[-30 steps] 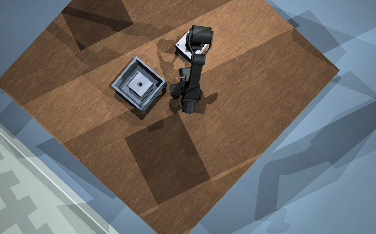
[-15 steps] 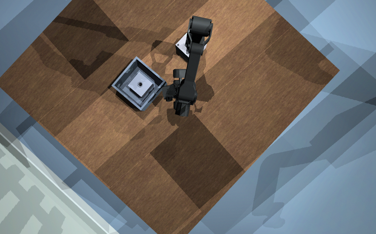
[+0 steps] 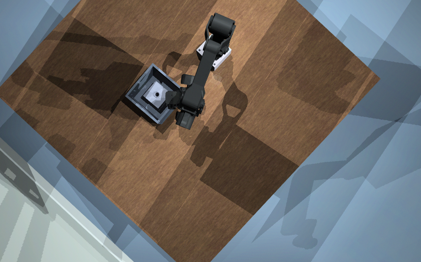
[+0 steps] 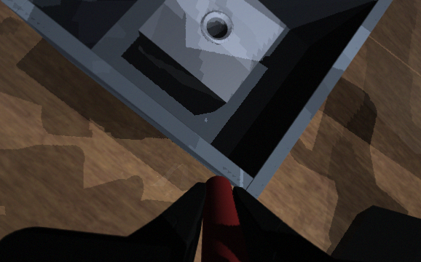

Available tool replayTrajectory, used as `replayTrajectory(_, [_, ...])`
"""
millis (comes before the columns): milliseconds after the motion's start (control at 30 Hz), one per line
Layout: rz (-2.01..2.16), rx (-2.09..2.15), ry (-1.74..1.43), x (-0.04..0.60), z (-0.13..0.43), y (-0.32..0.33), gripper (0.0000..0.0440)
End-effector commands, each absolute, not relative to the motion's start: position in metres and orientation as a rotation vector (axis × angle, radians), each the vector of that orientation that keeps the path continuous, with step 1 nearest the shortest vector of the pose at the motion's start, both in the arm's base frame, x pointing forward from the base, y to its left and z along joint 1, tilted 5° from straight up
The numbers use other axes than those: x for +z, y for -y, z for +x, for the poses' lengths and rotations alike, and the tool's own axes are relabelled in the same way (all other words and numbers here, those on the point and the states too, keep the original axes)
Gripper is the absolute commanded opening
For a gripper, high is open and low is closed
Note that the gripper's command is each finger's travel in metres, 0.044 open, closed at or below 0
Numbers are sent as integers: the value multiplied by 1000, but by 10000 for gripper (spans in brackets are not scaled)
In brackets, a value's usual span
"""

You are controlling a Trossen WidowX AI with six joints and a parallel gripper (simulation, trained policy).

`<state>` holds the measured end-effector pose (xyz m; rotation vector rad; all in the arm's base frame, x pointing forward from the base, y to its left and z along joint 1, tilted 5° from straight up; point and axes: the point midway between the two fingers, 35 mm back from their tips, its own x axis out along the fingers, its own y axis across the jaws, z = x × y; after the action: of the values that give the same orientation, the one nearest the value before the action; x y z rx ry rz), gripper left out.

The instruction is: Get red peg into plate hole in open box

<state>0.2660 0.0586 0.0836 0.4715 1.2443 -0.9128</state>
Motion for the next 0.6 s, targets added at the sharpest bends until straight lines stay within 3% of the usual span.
replayTrajectory(0, [493, -938, -1216, 88, 279, -42, 0])
replayTrajectory(567, [546, -936, -1225, 64, 321, 26, 0])
